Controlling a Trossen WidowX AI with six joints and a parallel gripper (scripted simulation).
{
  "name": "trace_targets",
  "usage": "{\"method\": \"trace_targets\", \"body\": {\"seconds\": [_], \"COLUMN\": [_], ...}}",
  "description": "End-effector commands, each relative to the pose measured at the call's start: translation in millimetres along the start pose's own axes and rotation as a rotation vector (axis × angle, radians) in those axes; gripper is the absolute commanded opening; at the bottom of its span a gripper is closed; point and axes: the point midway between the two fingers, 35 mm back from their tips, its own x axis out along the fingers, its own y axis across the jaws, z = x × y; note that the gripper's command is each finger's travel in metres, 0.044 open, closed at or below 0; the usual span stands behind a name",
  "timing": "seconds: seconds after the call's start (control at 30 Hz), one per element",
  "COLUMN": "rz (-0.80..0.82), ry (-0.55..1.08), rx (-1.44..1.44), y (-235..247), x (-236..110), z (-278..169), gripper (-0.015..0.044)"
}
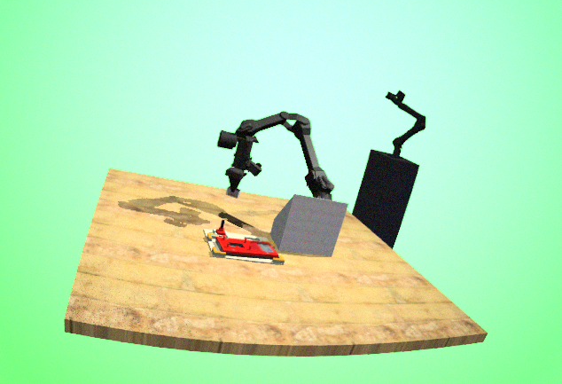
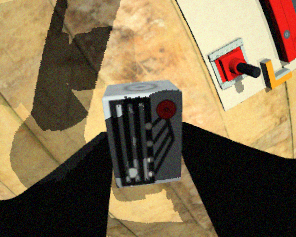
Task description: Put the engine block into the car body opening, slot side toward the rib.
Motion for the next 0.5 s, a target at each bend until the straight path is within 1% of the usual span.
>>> {"method": "trace_targets", "body": {"seconds": [0.0,0.47], "rz": [0.001,-0.008], "ry": [-0.001,-0.004], "rx": [0.081,0.496], "y": [-8.7,-49.2], "x": [1.6,11.6], "z": [0.4,2.1], "gripper": [0.0000,0.0000]}}
